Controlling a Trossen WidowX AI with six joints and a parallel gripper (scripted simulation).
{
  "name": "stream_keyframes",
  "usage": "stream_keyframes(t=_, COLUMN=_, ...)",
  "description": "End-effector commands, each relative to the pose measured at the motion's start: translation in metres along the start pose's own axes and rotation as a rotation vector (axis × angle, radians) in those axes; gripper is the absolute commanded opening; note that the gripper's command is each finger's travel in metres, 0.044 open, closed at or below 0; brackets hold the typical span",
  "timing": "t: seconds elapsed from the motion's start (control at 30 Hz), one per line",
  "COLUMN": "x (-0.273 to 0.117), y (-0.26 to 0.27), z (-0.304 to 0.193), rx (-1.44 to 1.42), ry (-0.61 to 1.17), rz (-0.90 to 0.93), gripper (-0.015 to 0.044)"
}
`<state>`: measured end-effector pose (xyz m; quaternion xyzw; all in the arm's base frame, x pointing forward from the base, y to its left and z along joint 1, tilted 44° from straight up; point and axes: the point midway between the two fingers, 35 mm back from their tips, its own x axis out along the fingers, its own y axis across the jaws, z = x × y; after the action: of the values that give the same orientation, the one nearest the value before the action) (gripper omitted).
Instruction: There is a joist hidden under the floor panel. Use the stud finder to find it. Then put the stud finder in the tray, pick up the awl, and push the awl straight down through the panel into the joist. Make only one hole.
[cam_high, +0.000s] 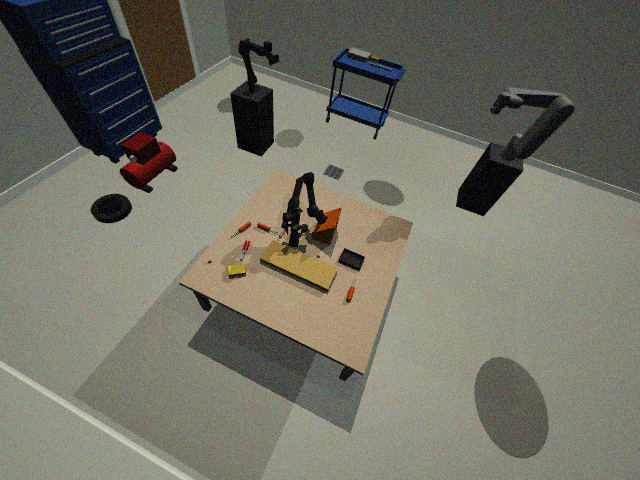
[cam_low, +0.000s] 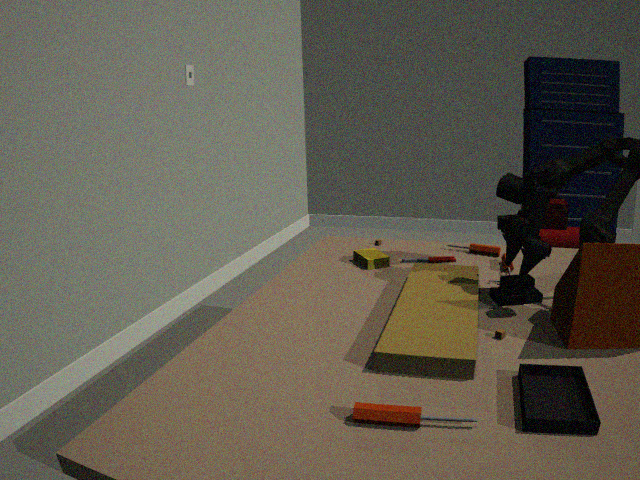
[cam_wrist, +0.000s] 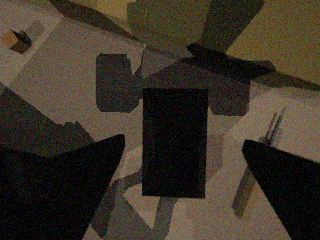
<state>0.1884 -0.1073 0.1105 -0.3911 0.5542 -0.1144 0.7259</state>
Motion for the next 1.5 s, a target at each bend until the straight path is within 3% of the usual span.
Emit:
stream_keyframes(t=0.0, x=0.009, y=0.004, z=-0.002, rx=-0.013, ry=0.009, rz=0.015, gripper=0.044)
stream_keyframes(t=0.87, x=0.045, y=0.004, z=-0.015, rx=-0.015, ry=0.009, rz=0.009, gripper=0.044)
stream_keyframes(t=0.97, x=0.045, y=0.004, z=-0.015, rx=-0.015, ry=0.009, rz=0.009, gripper=0.0361)
stream_keyframes(t=1.47, x=0.045, y=0.004, z=-0.015, rx=-0.015, ry=0.009, rz=0.009, gripper=0.0261)
